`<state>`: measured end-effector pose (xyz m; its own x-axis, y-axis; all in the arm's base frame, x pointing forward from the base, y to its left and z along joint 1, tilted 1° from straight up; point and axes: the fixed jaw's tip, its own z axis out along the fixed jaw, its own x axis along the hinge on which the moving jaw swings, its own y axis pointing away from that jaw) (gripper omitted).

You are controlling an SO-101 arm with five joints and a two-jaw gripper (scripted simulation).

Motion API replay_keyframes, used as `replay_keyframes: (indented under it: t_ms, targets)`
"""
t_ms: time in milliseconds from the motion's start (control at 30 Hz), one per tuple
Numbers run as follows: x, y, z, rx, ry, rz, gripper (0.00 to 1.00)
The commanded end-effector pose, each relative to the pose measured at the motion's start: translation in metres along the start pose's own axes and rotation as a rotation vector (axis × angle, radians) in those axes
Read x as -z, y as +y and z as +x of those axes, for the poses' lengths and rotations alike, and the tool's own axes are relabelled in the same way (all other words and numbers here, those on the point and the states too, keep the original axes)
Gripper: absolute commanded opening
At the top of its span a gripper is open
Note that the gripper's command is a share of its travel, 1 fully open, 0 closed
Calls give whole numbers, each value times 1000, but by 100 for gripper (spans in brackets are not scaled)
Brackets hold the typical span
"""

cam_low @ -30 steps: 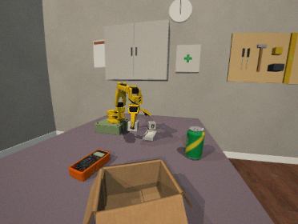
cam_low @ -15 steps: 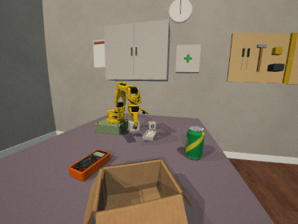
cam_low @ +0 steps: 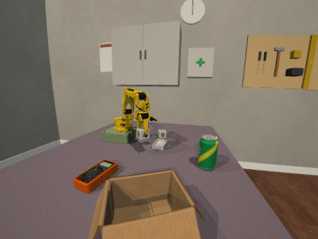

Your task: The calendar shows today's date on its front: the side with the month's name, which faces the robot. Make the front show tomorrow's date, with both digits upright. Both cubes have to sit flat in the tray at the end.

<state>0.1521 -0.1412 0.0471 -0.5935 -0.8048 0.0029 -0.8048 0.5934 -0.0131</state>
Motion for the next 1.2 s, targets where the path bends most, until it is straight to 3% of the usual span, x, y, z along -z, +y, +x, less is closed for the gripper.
replay_keyframes:
  t_ms: [0, 400, 1167]
  targets:
    - [4, 0, 1, 15, 2, 25, 0]
    - [2, 0, 2, 18, 2, 25, 0]
    - [-28, -1, 1, 18, 2, 25, 0]
